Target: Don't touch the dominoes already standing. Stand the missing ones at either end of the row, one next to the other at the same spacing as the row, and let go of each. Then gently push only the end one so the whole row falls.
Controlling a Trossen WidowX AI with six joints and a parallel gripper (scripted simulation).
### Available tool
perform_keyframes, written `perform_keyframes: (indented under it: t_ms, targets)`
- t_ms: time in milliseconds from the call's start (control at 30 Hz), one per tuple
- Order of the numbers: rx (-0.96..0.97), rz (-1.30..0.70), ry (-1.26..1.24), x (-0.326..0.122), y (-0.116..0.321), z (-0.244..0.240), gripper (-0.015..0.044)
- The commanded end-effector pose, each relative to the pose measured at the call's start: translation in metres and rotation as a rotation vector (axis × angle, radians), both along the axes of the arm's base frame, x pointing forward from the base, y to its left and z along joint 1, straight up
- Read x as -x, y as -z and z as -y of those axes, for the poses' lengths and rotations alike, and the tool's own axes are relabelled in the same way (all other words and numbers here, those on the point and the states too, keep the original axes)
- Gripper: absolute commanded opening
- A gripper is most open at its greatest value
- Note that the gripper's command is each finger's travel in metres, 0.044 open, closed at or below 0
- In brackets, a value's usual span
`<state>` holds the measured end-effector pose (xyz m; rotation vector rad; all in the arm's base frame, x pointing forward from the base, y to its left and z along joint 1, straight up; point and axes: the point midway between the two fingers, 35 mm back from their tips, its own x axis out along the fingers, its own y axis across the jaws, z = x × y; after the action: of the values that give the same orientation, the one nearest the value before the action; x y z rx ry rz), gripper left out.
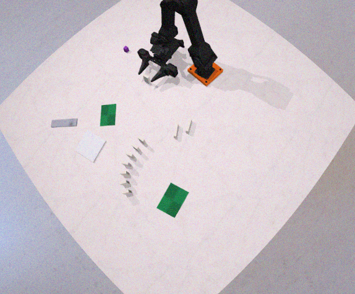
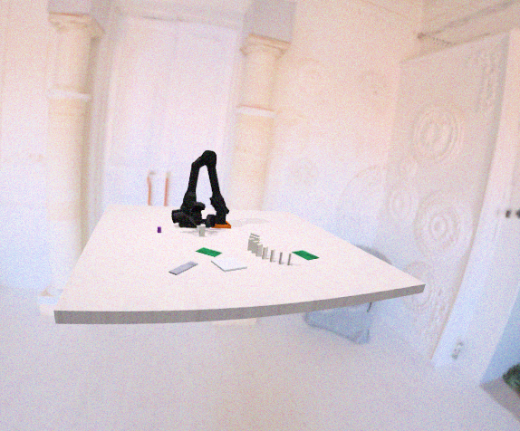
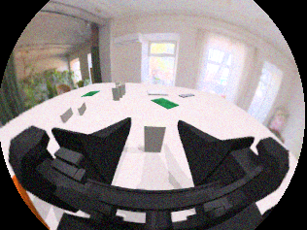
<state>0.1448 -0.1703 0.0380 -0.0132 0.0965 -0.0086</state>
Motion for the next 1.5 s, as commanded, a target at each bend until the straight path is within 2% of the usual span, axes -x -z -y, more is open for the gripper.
perform_keyframes:
  t_ms: [0, 33, 167, 367, 567, 667, 867, 1000, 1167, 1267, 1467]
  targets:
    - [-0.005, 0.006, 0.001, 0.0, -0.001, 0.0, 0.0422]
    - [-0.005, 0.006, 0.001, 0.0, -0.001, 0.0, 0.044]
    - [-0.004, 0.005, 0.001, 0.0, -0.006, 0.001, 0.044]
    - [0.001, 0.0, 0.0, 0.0, -0.049, 0.0, 0.044]
    - [-0.012, -0.029, -0.02, -0.002, -0.049, -0.001, 0.044]
    - [-0.073, -0.187, -0.111, -0.012, -0.041, -0.002, 0.044]
    - [-0.16, -0.742, -0.251, -0.03, -0.033, -0.005, 0.044]
    - [-0.154, -1.005, -0.228, -0.033, -0.042, -0.005, 0.044]
    - [-0.074, -1.349, -0.075, -0.029, -0.073, -0.002, 0.044]
    - [-0.014, -1.451, 0.017, -0.027, -0.09, -0.001, 0.044]
    - [-0.009, -1.458, 0.024, -0.027, -0.092, -0.001, 0.044]
